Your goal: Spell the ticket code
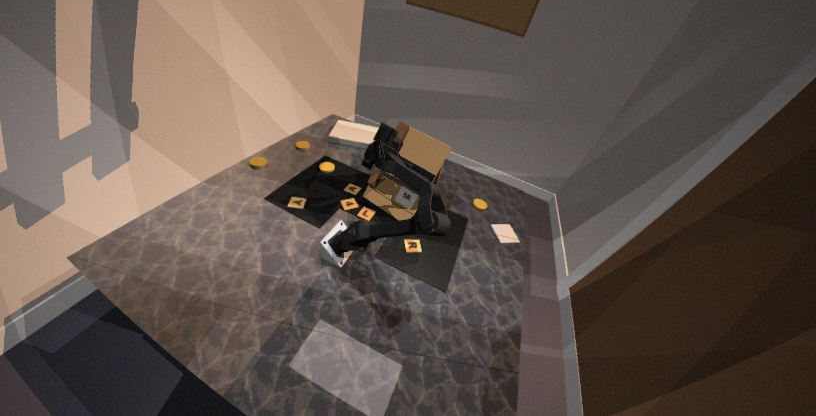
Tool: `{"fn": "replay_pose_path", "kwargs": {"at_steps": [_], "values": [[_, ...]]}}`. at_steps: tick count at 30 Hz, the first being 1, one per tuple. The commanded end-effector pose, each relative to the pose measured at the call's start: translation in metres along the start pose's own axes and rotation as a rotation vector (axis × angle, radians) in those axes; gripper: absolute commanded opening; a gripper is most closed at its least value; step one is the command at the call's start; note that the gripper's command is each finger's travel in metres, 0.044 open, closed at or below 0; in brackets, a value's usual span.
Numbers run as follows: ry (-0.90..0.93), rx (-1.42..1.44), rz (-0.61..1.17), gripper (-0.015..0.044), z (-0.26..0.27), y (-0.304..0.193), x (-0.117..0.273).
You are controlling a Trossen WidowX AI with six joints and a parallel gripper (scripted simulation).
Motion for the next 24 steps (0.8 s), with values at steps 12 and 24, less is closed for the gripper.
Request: {"fn": "replay_pose_path", "kwargs": {"at_steps": [12, 24], "values": [[0.000, 0.000, 0.000, 0.0000, 0.000, 0.000, 0.000], [0.027, 0.018, 0.198, 0.0000, 0.009, 0.018, -0.014]]}}
Point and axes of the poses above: the point midway between the two fingers, 35 mm back from their tips, its own x axis back along the fingers, its own z axis across the jaws, y = z × x, the point moved 1 cm from there along x, back along the fingers, and after that the axes turned 10 degrees about -x, right-handed, at the moved point
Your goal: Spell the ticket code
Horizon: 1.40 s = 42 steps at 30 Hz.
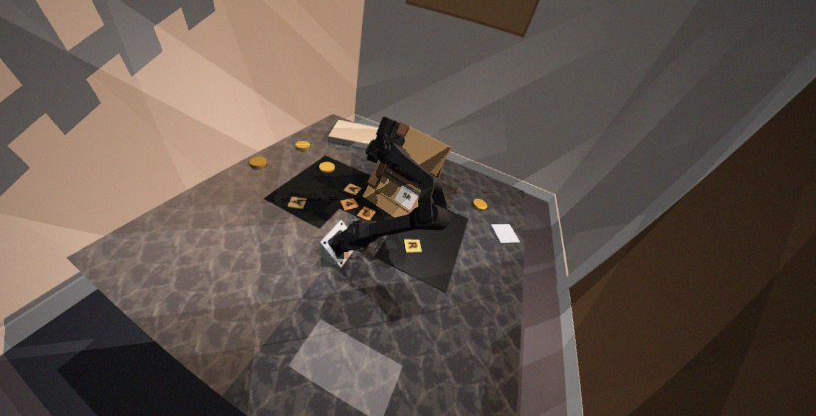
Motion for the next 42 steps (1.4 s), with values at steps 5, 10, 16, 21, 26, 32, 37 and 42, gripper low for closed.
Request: {"fn": "replay_pose_path", "kwargs": {"at_steps": [5, 10, 16, 21, 26, 32, 37, 42], "values": [[0.012, -0.043, 0.276, 0.0000, -0.001, 0.022, -0.009], [-0.030, -0.058, 0.412, 0.0000, -0.013, 0.026, -0.011], [-0.135, -0.038, 0.599, 0.0000, -0.041, 0.026, -0.010], [-0.135, -0.038, 0.599, 0.0000, -0.041, 0.026, -0.010], [-0.135, -0.038, 0.599, 0.0000, -0.041, 0.026, -0.010], [-0.135, -0.038, 0.599, 0.0000, -0.041, 0.026, -0.010], [-0.135, -0.038, 0.599, 0.0000, -0.041, 0.027, -0.011], [-0.135, -0.038, 0.599, 0.0000, -0.040, 0.027, -0.014]]}}
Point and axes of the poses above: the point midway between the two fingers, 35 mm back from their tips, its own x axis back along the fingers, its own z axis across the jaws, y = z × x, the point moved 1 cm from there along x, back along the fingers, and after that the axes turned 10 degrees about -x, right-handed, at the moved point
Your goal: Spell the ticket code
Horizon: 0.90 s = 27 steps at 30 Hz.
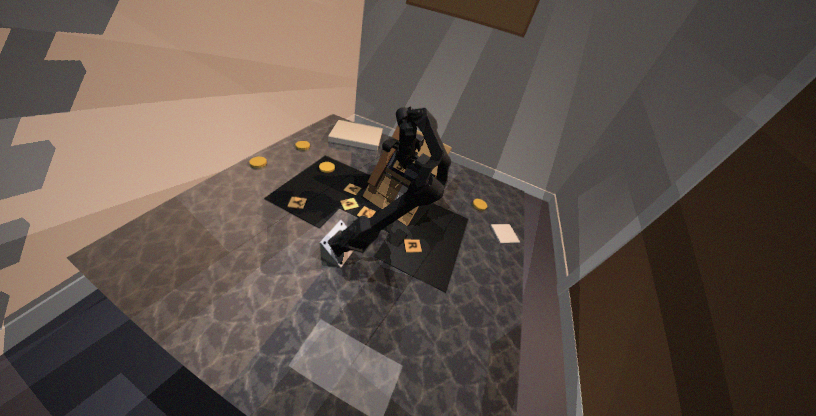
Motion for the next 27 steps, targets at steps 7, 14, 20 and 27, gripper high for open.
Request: {"fn": "replay_pose_path", "kwargs": {"at_steps": [7, 14, 20, 27], "values": [[0.001, -0.005, 0.007, 0.0000, 0.001, 0.003, -0.005], [0.001, -0.005, 0.007, 0.0000, 0.001, 0.006, -0.007], [0.001, -0.005, 0.007, 0.0000, 0.001, 0.007, -0.010], [0.001, -0.005, 0.007, 0.0000, 0.001, 0.010, -0.013]]}}
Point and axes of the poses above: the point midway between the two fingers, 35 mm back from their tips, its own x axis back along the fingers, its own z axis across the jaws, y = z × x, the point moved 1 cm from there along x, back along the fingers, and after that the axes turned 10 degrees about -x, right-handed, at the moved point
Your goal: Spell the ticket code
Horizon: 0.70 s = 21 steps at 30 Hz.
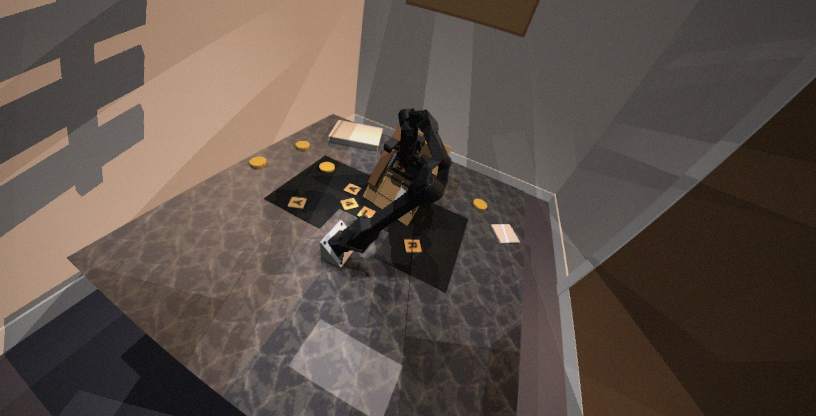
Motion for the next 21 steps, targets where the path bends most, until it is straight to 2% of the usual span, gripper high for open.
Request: {"fn": "replay_pose_path", "kwargs": {"at_steps": [1, 21], "values": [[-0.002, 0.001, -0.001, 0.0000, -0.0007, 0.0025, -0.0028], [-0.002, 0.001, -0.002, 0.0000, -0.0006, 0.0091, -0.0102]]}}
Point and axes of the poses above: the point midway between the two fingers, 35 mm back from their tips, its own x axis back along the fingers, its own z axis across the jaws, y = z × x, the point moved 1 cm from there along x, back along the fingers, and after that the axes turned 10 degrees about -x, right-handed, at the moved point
